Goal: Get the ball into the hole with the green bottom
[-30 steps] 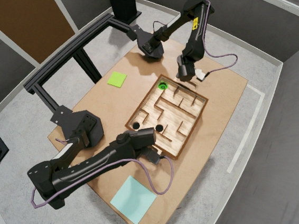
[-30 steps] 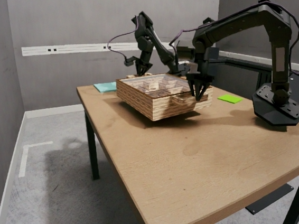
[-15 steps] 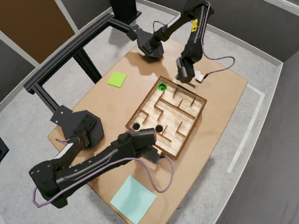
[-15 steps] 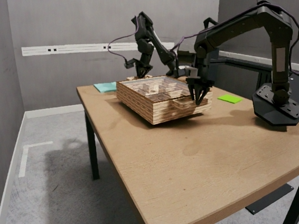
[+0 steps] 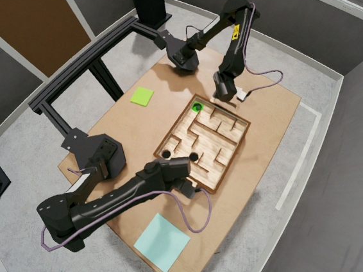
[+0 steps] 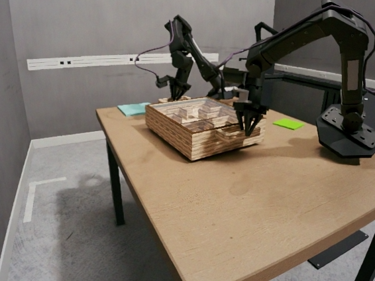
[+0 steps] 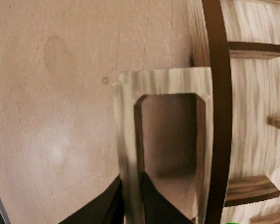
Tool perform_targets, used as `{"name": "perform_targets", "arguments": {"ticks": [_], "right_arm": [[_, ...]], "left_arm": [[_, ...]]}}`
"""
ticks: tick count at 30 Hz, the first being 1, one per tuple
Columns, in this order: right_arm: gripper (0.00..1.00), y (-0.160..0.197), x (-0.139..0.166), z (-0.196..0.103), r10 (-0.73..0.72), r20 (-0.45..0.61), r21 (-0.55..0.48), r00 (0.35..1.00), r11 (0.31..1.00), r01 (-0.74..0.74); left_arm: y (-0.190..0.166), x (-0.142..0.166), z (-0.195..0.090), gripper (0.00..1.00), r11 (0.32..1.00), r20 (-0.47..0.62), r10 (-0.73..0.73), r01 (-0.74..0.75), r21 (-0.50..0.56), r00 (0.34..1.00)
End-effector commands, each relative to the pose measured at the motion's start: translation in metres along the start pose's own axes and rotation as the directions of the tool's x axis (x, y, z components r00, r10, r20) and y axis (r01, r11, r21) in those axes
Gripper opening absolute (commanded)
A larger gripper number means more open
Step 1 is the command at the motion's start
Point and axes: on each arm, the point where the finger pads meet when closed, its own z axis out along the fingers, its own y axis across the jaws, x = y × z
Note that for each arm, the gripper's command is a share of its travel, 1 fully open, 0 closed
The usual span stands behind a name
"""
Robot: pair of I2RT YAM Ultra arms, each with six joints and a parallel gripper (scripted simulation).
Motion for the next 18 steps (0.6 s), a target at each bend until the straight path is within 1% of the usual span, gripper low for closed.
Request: {"name": "perform_targets", "arguments": {"ticks": [1, 2, 4, 6, 8, 9, 10, 11, 13, 16, 17, 18], "right_arm": [[0.00, 0.007, -0.008, 0.002, -0.020, 0.072, 0.024, 0.997, 1.000, 0.018], [0.00, -0.001, -0.017, 0.002, 0.020, 0.080, 0.029, 0.997, 0.999, -0.023], [0.00, 0.001, -0.026, -0.007, 0.037, 0.107, 0.006, 0.994, 0.999, -0.038], [0.00, 0.000, -0.018, -0.005, 0.020, 0.104, 0.011, 0.994, 1.000, -0.022], [0.00, 0.008, -0.018, 0.002, -0.003, 0.092, 0.023, 0.996, 1.000, 0.001], [0.00, 0.001, -0.017, 0.004, 0.011, 0.091, 0.031, 0.996, 0.999, -0.014], [0.00, -0.001, -0.008, 0.006, -0.007, 0.081, 0.038, 0.997, 0.999, 0.004], [0.00, 0.001, -0.024, 0.000, 0.026, 0.107, 0.021, 0.994, 0.999, -0.029], [0.00, 0.006, -0.031, -0.002, 0.032, 0.117, 0.014, 0.993, 0.999, -0.034], [0.00, 0.004, -0.032, -0.004, 0.040, 0.119, 0.010, 0.992, 0.999, -0.041], [0.00, 0.001, -0.014, 0.012, -0.003, 0.082, 0.050, 0.997, 0.999, -0.001], [0.00, -0.001, -0.003, 0.018, -0.022, 0.068, 0.059, 0.997, 0.998, 0.018]], "left_arm": [[0.007, -0.023, -0.017, 0.00, 1.000, 0.117, 0.016, -0.016, -0.001, 0.993], [0.006, -0.021, -0.015, 0.00, 1.000, 0.115, 0.020, -0.020, -0.003, 0.993], [0.007, -0.023, -0.015, 0.00, 1.000, 0.120, 0.012, -0.012, 0.001, 0.993], [0.007, -0.025, -0.014, 0.00, 1.000, 0.126, 0.005, -0.005, 0.004, 0.992], [0.007, -0.022, -0.011, 0.00, 1.000, 0.126, 0.011, -0.012, 0.001, 0.992], [0.006, -0.022, -0.010, 0.00, 1.000, 0.127, 0.012, -0.012, 0.001, 0.992], [0.006, -0.022, -0.009, 0.00, 1.000, 0.129, 0.011, -0.011, 0.002, 0.992], [0.006, -0.024, -0.009, 0.00, 1.000, 0.131, 0.006, -0.006, 0.004, 0.991], [0.006, -0.032, -0.015, 0.00, 1.000, 0.137, -0.013, 0.011, 0.009, 0.990], [0.005, -0.033, -0.015, 0.00, 1.000, 0.138, -0.014, 0.013, 0.012, 0.990], [0.004, -0.029, -0.012, 0.00, 1.000, 0.132, -0.004, 0.004, 0.004, 0.991], [0.004, -0.032, -0.015, 0.00, 1.000, 0.139, -0.016, 0.014, 0.014, 0.990]]}}
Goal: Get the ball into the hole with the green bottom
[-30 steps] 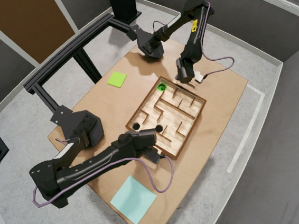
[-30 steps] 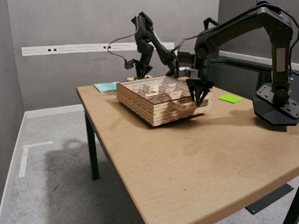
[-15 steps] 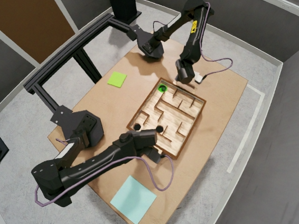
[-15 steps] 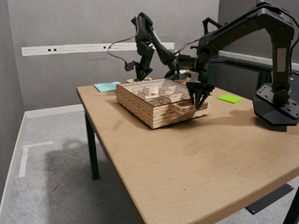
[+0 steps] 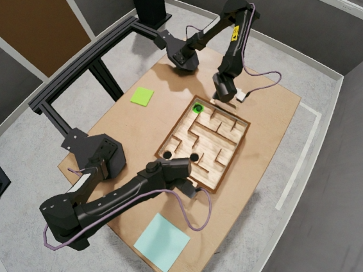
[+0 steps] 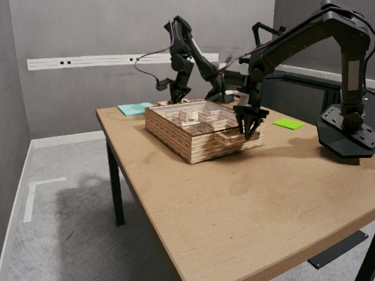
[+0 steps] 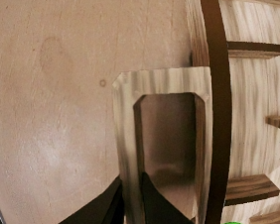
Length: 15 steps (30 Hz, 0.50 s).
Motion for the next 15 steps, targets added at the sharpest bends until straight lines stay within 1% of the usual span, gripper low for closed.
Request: {"name": "perform_targets", "arguments": {"ticks": [1, 2, 3, 4, 6, 7, 8, 10, 11, 13, 15], "right_arm": [[0.00, -0.002, -0.011, -0.001, -0.004, 0.080, 0.031, 0.997, 1.000, 0.001], [0.00, 0.002, -0.017, -0.003, -0.009, 0.084, 0.029, 0.996, 1.000, 0.006], [0.00, 0.002, -0.025, -0.008, 0.012, 0.101, 0.018, 0.995, 1.000, -0.014], [0.00, 0.002, -0.034, -0.012, 0.032, 0.117, 0.008, 0.993, 0.999, -0.033], [0.00, 0.005, -0.022, -0.003, -0.009, 0.093, 0.029, 0.996, 1.000, 0.006], [0.00, -0.002, -0.007, -0.002, -0.020, 0.082, 0.030, 0.996, 0.999, 0.018], [0.00, -0.002, -0.020, -0.008, 0.012, 0.103, 0.016, 0.995, 1.000, -0.014], [0.00, -0.003, -0.019, -0.008, 0.011, 0.102, 0.017, 0.995, 1.000, -0.013], [0.00, -0.006, -0.010, -0.003, -0.006, 0.088, 0.028, 0.996, 1.000, 0.003], [0.00, -0.005, -0.026, -0.009, 0.030, 0.110, 0.015, 0.994, 0.999, -0.032], [0.00, -0.005, -0.026, -0.009, 0.030, 0.110, 0.015, 0.994, 0.999, -0.032]], "left_arm": [[0.004, -0.034, -0.026, 0.00, 1.000, 0.121, -0.016, 0.015, 0.008, 0.993], [0.005, -0.031, -0.024, 0.00, 1.000, 0.118, -0.009, 0.009, 0.005, 0.993], [0.006, -0.022, -0.020, 0.00, 1.000, 0.108, 0.013, -0.012, -0.006, 0.994], [0.005, -0.029, -0.023, 0.00, 1.000, 0.115, -0.003, 0.003, 0.002, 0.993], [0.004, -0.034, -0.025, 0.00, 1.000, 0.119, -0.014, 0.013, 0.006, 0.993], [0.004, -0.034, -0.025, 0.00, 1.000, 0.120, -0.015, 0.014, 0.007, 0.993], [0.004, -0.033, -0.025, 0.00, 1.000, 0.120, -0.015, 0.014, 0.007, 0.993], [0.003, -0.033, -0.025, 0.00, 1.000, 0.119, -0.015, 0.014, 0.007, 0.993], [0.003, -0.033, -0.026, 0.00, 1.000, 0.119, -0.015, 0.014, 0.007, 0.993], [0.002, -0.033, -0.026, 0.00, 1.000, 0.120, -0.014, 0.013, 0.008, 0.993], [0.002, -0.033, -0.026, 0.00, 1.000, 0.120, -0.014, 0.013, 0.008, 0.993]]}}
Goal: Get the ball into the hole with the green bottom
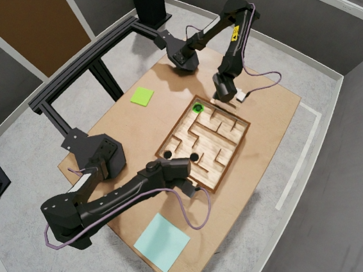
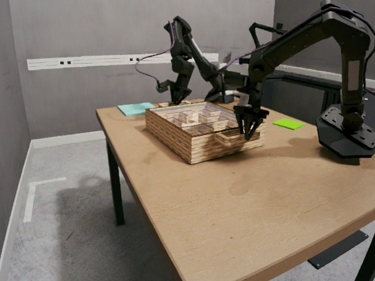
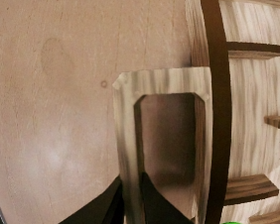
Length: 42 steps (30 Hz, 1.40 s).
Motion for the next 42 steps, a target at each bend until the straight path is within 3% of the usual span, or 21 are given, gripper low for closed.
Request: {"name": "perform_targets", "arguments": {"ticks": [1, 10, 12, 14, 15, 17, 19, 41, 42], "right_arm": [[0.00, -0.008, -0.020, -0.010, 0.008, 0.090, 0.028, 0.996, 1.000, -0.010], [0.00, -0.012, -0.009, -0.007, -0.010, 0.079, 0.034, 0.997, 0.999, 0.007], [0.00, -0.014, -0.024, -0.007, 0.024, 0.091, 0.034, 0.996, 0.999, -0.027], [0.00, -0.017, -0.008, -0.001, -0.007, 0.067, 0.050, 0.998, 0.999, 0.004], [0.00, -0.011, -0.023, -0.010, 0.019, 0.097, 0.023, 0.995, 1.000, -0.021], [0.00, -0.011, -0.023, -0.010, 0.019, 0.097, 0.023, 0.995, 1.000, -0.021], [0.00, -0.020, -0.009, 0.000, 0.003, 0.071, 0.049, 0.997, 0.999, -0.006], [0.00, -0.017, 0.003, 0.023, -0.035, 0.041, 0.064, 0.999, 0.997, 0.032], [0.00, -0.004, -0.038, -0.016, 0.059, 0.140, -0.033, 0.988, 0.998, -0.055]], "left_arm": [[0.002, -0.033, -0.026, 0.00, 1.000, 0.115, -0.020, 0.018, 0.013, 0.993], [0.001, -0.029, -0.027, 0.00, 1.000, 0.107, -0.004, 0.004, 0.005, 0.994], [0.000, -0.029, -0.028, 0.00, 1.000, 0.107, -0.004, 0.004, 0.005, 0.994], [-0.001, -0.028, -0.026, 0.00, 1.000, 0.104, 0.002, -0.002, 0.001, 0.995], [-0.002, -0.029, -0.027, 0.00, 1.000, 0.108, -0.004, 0.004, 0.005, 0.994], [-0.002, -0.029, -0.027, 0.00, 1.000, 0.108, -0.004, 0.004, 0.005, 0.994], [-0.005, -0.024, -0.023, 0.00, 1.000, 0.097, 0.020, -0.019, -0.007, 0.995], [-0.012, -0.025, -0.022, 0.00, 1.000, 0.092, 0.026, -0.025, -0.011, 0.995], [0.006, -0.032, -0.028, 0.34, 1.000, 0.110, 0.012, -0.011, -0.015, 0.994]]}}
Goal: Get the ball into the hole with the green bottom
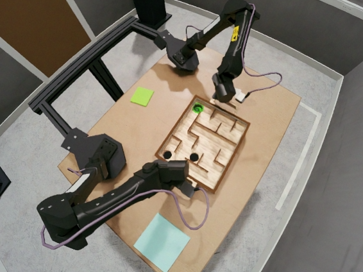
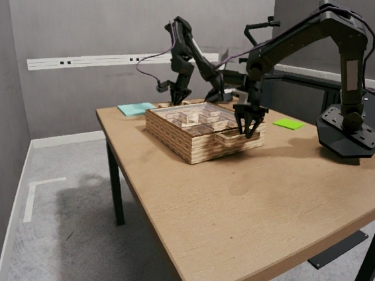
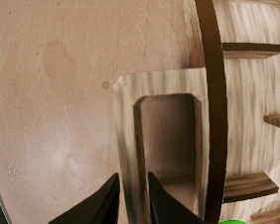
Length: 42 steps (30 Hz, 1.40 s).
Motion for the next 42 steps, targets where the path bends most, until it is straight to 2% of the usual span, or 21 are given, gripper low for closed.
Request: {"name": "perform_targets", "arguments": {"ticks": [1, 10, 16, 17, 20, 33, 42], "right_arm": [[0.00, -0.001, -0.035, -0.012, 0.042, 0.105, 0.016, 0.994, 0.999, -0.044], [0.00, -0.002, -0.041, -0.018, 0.058, 0.121, 0.002, 0.991, 0.998, -0.058], [0.00, -0.002, -0.041, -0.018, 0.058, 0.121, 0.002, 0.991, 0.998, -0.058], [0.34, -0.002, -0.041, -0.018, 0.058, 0.121, 0.002, 0.991, 0.998, -0.058], [0.34, -0.001, -0.029, -0.011, 0.029, 0.099, 0.016, 0.995, 0.999, -0.031], [0.34, -0.001, -0.030, -0.012, 0.031, 0.101, 0.015, 0.994, 0.999, -0.033], [0.34, -0.001, -0.030, -0.012, 0.032, 0.101, 0.015, 0.994, 0.999, -0.034]], "left_arm": [[0.008, -0.034, -0.025, 0.34, 1.000, 0.112, -0.023, 0.022, 0.010, 0.993], [0.008, -0.026, -0.020, 0.34, 1.000, 0.101, -0.001, 0.001, -0.002, 0.995], [0.008, -0.032, -0.024, 0.34, 1.000, 0.110, -0.018, 0.017, 0.009, 0.994], [0.008, -0.032, -0.024, 0.34, 1.000, 0.110, -0.018, 0.017, 0.009, 0.994], [0.008, -0.032, -0.024, 0.34, 1.000, 0.110, -0.018, 0.017, 0.009, 0.994], [0.008, -0.032, -0.024, 0.34, 1.000, 0.110, -0.020, 0.019, 0.009, 0.994], [0.004, -0.022, -0.039, 0.34, 1.000, 0.092, 0.008, -0.007, -0.009, 0.996]]}}
